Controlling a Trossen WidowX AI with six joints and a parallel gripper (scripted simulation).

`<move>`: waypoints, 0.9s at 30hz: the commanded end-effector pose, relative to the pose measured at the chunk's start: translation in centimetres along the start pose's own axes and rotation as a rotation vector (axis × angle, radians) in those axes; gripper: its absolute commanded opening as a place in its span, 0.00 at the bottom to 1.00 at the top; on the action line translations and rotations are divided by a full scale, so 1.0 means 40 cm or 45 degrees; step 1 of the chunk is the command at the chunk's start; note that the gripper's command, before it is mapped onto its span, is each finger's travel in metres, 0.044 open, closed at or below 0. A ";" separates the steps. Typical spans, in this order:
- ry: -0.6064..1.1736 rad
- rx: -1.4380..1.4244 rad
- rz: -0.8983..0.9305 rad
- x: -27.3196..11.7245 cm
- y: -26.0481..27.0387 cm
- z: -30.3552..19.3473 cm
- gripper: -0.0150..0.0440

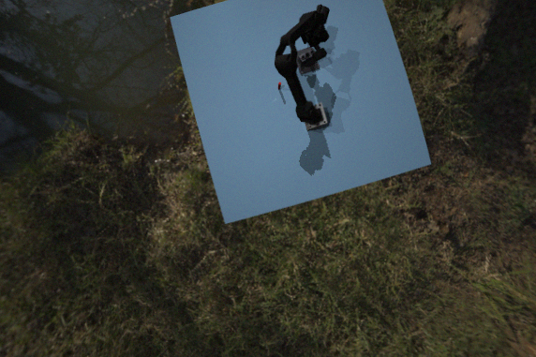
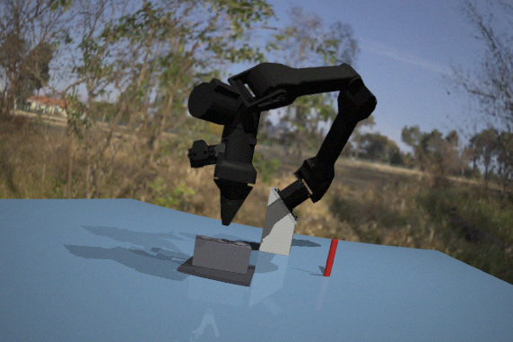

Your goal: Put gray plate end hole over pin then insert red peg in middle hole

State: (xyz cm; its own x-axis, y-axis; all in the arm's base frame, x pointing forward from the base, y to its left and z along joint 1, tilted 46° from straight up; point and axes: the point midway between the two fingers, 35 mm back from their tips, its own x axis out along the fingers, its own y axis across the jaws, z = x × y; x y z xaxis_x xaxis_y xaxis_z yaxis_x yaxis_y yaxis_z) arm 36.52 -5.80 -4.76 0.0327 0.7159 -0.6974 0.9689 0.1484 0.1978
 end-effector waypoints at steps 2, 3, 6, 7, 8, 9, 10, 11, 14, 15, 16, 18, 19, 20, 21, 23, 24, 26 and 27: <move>-0.003 -0.008 0.002 -0.121 -0.002 0.000 1.00; -0.003 -0.008 0.002 -0.121 -0.002 0.000 1.00; -0.003 -0.008 0.002 -0.121 -0.002 0.000 1.00; -0.003 -0.008 0.002 -0.121 -0.002 0.000 1.00; -0.004 -0.011 0.002 -0.122 -0.002 -0.006 1.00; -0.004 -0.019 0.002 -0.125 -0.001 -0.023 1.00; -0.006 -0.033 0.001 -0.129 0.000 -0.053 1.00; -0.007 -0.051 0.001 -0.134 0.000 -0.088 1.00; -0.009 -0.104 -0.001 -0.143 -0.009 -0.193 1.00; -0.009 -0.122 -0.001 -0.145 -0.015 -0.227 1.00; -0.009 -0.140 -0.001 -0.146 -0.023 -0.261 1.00; -0.008 -0.176 -0.002 -0.145 -0.042 -0.326 1.00; -0.007 -0.194 -0.002 -0.144 -0.054 -0.357 1.00; -0.006 -0.212 -0.002 -0.142 -0.067 -0.387 1.00; -0.004 -0.230 -0.002 -0.140 -0.082 -0.417 1.00; 0.000 -0.266 -0.002 -0.133 -0.114 -0.472 1.00; 0.002 -0.285 -0.002 -0.129 -0.132 -0.498 1.00; 0.007 -0.321 -0.002 -0.119 -0.170 -0.546 1.00; 0.010 -0.336 -0.002 -0.115 -0.187 -0.564 1.00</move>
State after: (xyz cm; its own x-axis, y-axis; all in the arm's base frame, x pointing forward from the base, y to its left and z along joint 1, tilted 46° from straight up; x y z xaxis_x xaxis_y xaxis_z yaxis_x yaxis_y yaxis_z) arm 27.07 2.83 11.35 0.0353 0.7127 -0.7006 0.8897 0.2969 0.3468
